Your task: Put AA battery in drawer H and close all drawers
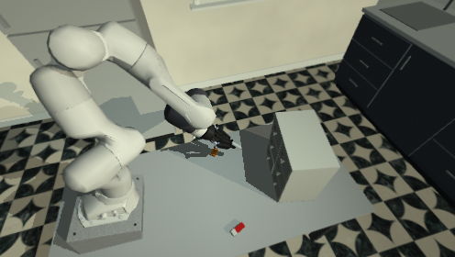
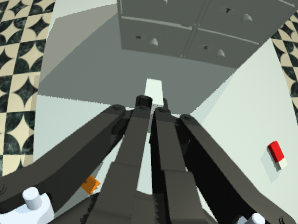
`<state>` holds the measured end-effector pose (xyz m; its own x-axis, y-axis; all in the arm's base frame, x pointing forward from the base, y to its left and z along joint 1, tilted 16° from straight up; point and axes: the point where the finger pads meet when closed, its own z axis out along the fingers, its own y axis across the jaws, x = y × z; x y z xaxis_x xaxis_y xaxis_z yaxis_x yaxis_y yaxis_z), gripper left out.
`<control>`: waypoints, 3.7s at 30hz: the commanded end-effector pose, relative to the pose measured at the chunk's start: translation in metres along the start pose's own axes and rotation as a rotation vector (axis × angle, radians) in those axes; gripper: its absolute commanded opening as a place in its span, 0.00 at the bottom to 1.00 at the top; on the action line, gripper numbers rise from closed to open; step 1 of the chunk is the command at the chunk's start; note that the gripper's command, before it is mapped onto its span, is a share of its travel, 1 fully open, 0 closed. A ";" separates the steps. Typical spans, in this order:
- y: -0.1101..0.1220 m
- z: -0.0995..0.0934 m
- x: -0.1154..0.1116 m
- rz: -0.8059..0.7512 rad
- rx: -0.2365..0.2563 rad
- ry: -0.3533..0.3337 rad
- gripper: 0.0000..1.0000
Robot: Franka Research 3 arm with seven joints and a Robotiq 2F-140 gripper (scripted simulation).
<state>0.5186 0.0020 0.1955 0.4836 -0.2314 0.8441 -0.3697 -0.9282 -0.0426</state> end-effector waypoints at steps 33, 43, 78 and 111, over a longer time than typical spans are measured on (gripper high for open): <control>0.000 -0.013 -0.001 -0.007 0.001 -0.091 0.00; 0.001 -0.016 -0.001 -0.007 -0.004 -0.120 0.00; -0.001 -0.023 -0.001 -0.008 0.002 -0.184 0.00; -0.005 -0.037 0.003 -0.008 0.013 -0.287 0.00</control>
<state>0.4963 0.0175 0.2182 0.6761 -0.2984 0.6736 -0.3573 -0.9324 -0.0543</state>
